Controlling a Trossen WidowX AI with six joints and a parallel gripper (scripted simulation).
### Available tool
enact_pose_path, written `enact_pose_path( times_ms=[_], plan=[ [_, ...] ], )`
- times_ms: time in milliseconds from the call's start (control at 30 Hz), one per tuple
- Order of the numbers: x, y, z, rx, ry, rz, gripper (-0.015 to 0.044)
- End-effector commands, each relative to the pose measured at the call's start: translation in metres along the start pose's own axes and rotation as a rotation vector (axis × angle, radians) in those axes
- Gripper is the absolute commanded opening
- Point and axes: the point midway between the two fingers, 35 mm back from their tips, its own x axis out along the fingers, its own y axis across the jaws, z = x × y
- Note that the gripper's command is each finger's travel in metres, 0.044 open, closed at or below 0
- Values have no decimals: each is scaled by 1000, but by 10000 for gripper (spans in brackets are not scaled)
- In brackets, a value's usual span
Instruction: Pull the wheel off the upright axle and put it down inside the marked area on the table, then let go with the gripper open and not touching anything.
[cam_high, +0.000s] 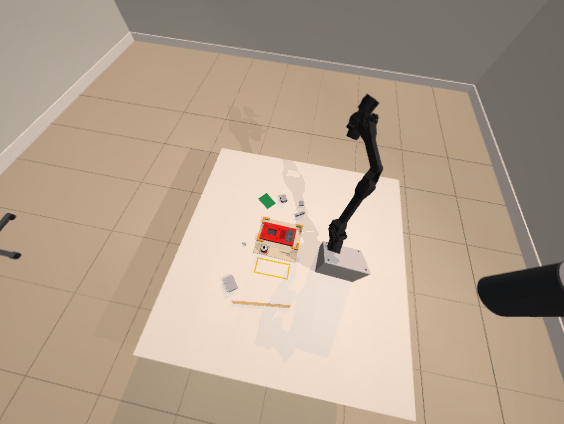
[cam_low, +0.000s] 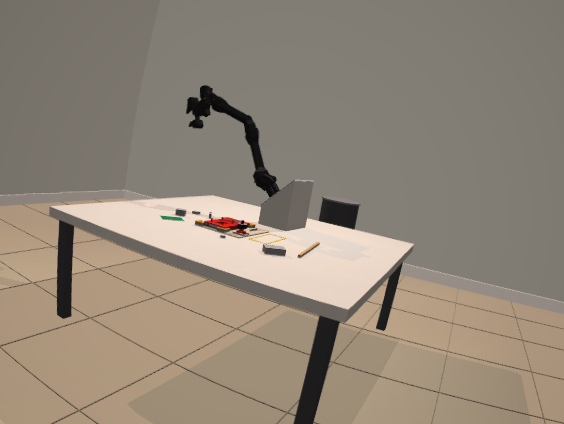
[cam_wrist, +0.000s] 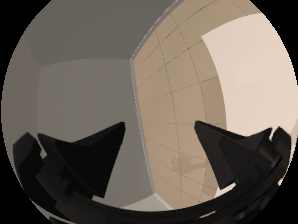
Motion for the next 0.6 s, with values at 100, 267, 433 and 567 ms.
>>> enact_pose_path(
  times_ms=[100, 267, 433, 567],
  plan=[
    [1, -8, -16, -36, 36, -14, 300],
    [-1, -38, -71, -162, 167, -59, 300],
    [-4, -65, -108, -224, 280, -89, 300],
    [-17, -109, -160, -406, 394, -135, 300]
  ],
)
